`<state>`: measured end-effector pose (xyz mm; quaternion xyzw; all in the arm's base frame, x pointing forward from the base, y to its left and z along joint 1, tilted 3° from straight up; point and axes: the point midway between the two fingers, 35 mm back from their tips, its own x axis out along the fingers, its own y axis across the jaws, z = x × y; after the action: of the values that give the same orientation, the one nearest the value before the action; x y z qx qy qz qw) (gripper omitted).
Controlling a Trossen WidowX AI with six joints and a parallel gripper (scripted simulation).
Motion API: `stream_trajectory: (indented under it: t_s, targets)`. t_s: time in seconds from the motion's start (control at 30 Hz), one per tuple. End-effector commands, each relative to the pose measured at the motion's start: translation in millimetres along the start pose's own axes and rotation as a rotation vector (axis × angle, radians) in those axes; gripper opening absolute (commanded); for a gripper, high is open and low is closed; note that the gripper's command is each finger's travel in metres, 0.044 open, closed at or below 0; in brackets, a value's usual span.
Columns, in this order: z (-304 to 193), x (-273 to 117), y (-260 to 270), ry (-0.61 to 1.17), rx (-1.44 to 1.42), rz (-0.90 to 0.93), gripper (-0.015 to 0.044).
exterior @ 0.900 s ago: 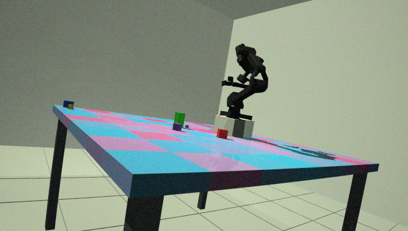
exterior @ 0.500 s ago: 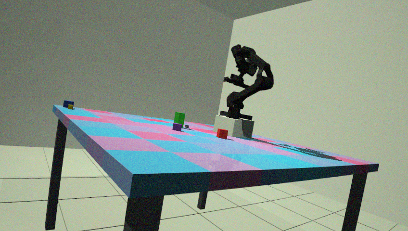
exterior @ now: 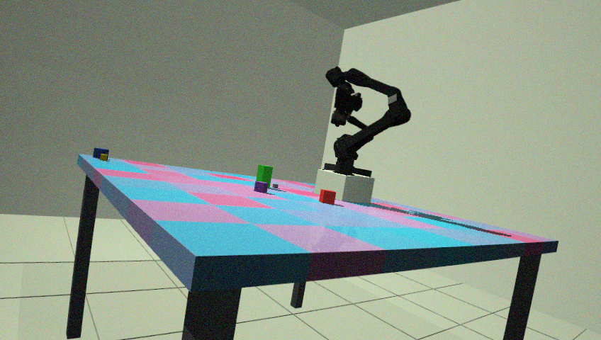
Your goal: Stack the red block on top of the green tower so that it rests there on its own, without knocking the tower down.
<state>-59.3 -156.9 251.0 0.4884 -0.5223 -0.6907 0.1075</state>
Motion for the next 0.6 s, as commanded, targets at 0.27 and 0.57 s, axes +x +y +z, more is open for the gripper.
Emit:
stream_trajectory:
  t_s: [0.27,0.57]
  targets:
    - [-74,-5,-32,0.271,-0.398,-0.104,0.0440]
    - [-121,-26,-70,0.482,-0.721,-0.150,0.0440]
